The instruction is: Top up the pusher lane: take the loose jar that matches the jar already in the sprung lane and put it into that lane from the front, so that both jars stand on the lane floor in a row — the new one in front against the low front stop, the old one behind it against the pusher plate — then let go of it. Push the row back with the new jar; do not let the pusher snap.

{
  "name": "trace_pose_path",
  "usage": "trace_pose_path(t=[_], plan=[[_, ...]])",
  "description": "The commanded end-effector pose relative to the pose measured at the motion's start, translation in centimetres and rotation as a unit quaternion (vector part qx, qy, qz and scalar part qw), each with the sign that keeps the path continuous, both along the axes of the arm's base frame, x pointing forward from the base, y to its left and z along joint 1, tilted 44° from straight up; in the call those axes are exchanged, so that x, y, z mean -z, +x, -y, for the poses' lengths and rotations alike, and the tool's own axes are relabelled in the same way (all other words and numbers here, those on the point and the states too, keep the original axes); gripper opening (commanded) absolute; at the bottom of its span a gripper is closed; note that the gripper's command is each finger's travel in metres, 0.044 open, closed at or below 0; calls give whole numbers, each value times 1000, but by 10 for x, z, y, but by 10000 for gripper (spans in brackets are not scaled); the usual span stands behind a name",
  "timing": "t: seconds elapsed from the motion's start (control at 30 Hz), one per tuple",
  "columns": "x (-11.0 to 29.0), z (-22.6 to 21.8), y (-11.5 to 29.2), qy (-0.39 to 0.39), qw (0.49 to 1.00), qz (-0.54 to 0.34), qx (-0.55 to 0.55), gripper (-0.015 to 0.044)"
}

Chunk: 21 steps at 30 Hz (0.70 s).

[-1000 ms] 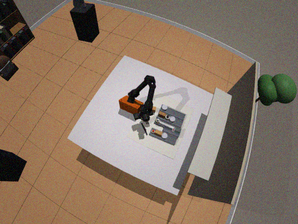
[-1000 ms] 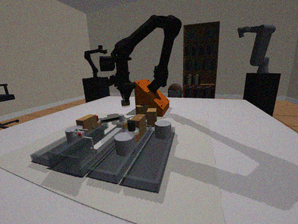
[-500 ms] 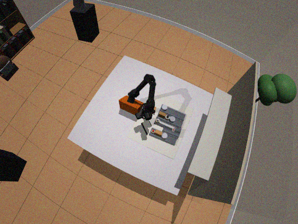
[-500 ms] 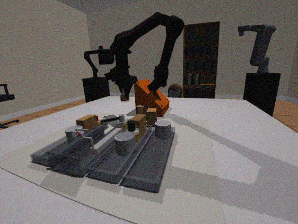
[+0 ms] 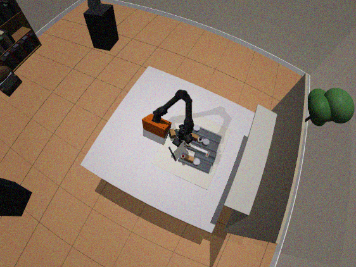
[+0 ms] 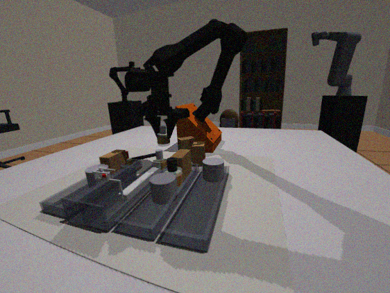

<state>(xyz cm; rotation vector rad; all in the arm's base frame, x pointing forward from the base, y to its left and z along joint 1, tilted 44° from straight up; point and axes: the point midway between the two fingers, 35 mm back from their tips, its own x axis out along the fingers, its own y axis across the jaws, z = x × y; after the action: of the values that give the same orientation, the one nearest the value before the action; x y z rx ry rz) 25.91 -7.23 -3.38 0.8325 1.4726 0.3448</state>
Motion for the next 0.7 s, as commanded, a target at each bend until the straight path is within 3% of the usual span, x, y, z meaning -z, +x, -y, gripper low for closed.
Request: trace_pose_path(t=[0.0, 0.67], plan=[[-1, -14, 20, -3, 997, 56, -56, 0], [15, -37, 30, -3, 994, 74, -75, 0]])
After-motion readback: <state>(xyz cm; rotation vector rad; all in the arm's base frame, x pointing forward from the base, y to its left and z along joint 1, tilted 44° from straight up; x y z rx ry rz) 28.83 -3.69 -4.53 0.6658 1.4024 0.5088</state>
